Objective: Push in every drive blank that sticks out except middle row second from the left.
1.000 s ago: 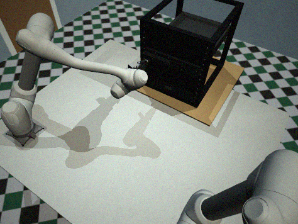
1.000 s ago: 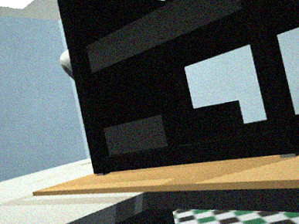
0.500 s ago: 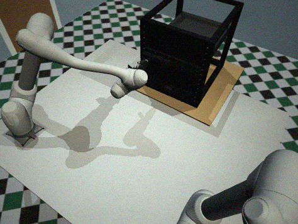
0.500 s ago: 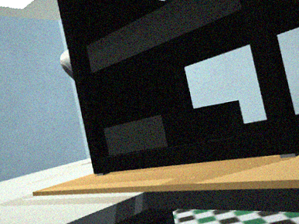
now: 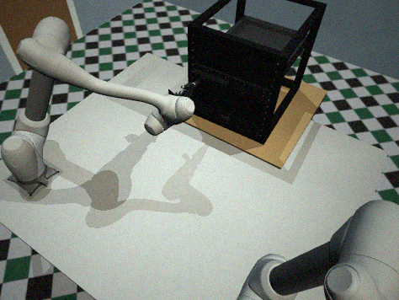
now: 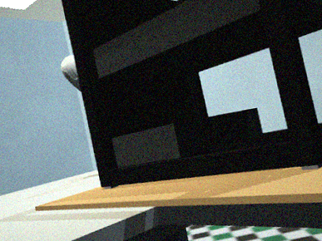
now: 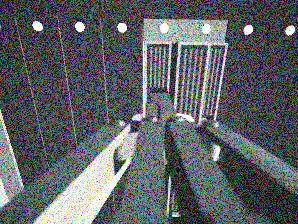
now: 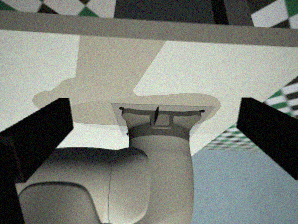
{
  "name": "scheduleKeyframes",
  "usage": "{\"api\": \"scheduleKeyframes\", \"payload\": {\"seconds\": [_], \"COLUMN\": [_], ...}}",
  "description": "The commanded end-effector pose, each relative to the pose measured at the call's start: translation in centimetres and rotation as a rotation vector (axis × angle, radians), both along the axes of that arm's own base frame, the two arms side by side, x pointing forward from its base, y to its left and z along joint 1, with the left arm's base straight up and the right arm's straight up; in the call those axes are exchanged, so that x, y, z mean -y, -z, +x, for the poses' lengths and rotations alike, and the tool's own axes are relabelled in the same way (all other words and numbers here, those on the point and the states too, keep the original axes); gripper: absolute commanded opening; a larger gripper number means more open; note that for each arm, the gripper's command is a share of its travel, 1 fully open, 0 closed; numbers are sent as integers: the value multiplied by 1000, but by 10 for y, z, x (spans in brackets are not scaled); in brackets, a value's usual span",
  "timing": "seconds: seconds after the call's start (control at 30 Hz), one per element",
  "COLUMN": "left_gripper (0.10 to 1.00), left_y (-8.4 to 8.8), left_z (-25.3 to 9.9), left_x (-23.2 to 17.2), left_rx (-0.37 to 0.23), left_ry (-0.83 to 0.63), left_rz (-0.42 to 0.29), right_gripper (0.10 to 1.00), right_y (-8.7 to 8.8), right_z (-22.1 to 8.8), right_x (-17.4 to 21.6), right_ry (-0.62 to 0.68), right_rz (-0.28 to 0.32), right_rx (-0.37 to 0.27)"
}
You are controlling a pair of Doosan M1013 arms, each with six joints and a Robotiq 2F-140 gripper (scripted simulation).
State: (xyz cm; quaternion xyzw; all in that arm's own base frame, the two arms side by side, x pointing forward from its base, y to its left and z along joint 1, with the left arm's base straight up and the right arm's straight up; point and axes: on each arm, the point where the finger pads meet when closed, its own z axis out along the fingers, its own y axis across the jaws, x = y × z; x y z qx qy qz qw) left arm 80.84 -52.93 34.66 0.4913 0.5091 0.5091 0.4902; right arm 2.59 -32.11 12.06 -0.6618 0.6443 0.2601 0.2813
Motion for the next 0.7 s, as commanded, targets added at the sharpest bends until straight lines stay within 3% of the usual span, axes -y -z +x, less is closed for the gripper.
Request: {"api": "scheduleKeyframes", "payload": {"seconds": [0.0,0.3,0.67], "left_gripper": [99,99,99], "left_y": [-1,-1,-1], "left_z": [-24,-52,-55], "left_x": [1,2,2], "left_rx": [1,1,1], "left_ry": [0,0,0], "left_rz": [-1,-1,-1], "right_gripper": [1000,1000,1000], "right_y": [0,0,0], "right_z": [0,0,0], "right_x": [0,0,0], "right_ry": [0,0,0], "right_rz": [-1,-1,-1], "right_rx": [0,0,0]}}
